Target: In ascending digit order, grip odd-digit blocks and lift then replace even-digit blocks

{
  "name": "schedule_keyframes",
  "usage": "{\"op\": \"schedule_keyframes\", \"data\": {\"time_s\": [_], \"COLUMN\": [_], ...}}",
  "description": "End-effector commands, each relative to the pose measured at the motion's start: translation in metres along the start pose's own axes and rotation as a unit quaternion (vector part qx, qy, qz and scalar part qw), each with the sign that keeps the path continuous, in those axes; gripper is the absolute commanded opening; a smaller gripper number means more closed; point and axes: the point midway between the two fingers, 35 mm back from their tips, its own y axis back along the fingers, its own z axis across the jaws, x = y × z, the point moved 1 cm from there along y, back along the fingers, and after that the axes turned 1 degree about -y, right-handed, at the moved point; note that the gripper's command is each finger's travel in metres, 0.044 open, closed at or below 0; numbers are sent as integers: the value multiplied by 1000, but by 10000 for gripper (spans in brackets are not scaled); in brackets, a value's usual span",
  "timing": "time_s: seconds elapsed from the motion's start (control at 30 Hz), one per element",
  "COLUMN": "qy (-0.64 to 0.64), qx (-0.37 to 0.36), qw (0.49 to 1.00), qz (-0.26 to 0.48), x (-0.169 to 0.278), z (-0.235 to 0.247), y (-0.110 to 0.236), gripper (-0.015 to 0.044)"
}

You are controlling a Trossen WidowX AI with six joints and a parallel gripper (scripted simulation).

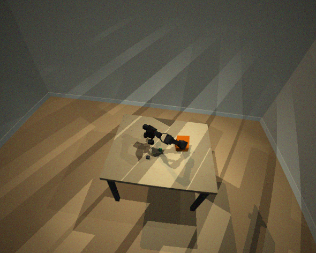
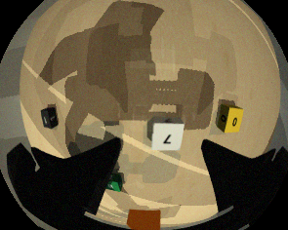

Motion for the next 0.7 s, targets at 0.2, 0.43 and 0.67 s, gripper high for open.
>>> {"op": "schedule_keyframes", "data": {"time_s": [0.2,0.43,0.67], "qy": [-3,-3,-3], "qx": [-2,-3,-3], "qw": [1000,1000,1000], "qz": [1,1,1], "x": [1,2,2], "z": [0,1,1], "y": [-16,-23,-23], "gripper": [400,374,190]}}
